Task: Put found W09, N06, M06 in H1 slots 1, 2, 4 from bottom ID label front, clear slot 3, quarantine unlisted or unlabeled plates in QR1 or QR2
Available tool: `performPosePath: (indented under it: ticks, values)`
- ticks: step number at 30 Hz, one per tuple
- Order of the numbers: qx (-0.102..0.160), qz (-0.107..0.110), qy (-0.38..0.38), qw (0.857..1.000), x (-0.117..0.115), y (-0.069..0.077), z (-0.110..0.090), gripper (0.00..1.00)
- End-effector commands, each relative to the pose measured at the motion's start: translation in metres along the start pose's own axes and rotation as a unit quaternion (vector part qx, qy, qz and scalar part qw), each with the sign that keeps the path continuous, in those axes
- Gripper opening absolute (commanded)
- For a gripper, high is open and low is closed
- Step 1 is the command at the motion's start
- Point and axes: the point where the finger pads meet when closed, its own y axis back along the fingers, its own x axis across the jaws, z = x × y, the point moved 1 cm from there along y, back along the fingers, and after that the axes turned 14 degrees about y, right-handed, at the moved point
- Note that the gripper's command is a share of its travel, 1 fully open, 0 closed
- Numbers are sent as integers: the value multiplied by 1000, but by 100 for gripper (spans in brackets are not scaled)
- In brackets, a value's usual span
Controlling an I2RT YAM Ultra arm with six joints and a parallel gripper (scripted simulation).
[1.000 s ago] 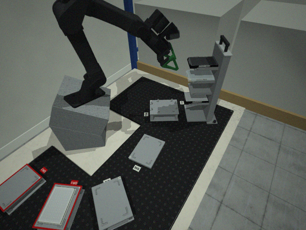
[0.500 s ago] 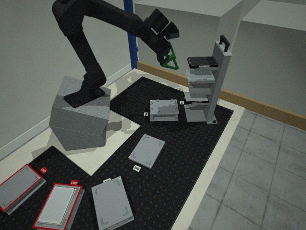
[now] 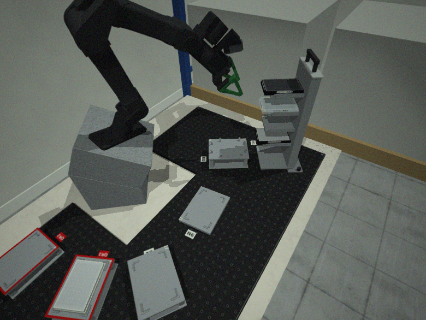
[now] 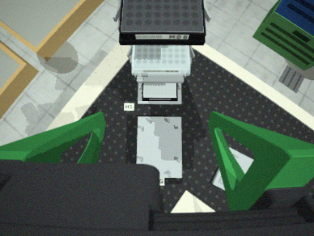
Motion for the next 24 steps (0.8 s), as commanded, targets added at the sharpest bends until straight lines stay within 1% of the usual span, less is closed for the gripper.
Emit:
performPosePath:
  ticks: [1, 3, 5, 6, 7, 9, 11, 15, 17, 24]
  values:
    - [2, -6, -2, 1000, -3, 9, -8, 100]
    - [2, -6, -2, 1000, -2, 8, -9, 100]
    - [-6, -15, -10, 1000, -7, 4, -7, 100]
    - [1, -16, -5, 1000, -5, -1, -11, 100]
    - [6, -16, -1, 1000, -3, -4, -15, 100]
    - [6, -16, -1, 1000, -3, -4, -15, 100]
    - [9, -12, 2, 1000, -1, -8, -19, 100]
    - [5, -10, 2, 1000, 0, -11, -22, 100]
    - [9, -10, 4, 1000, 1, -15, -26, 100]
    - [9, -10, 4, 1000, 3, -23, -34, 100]
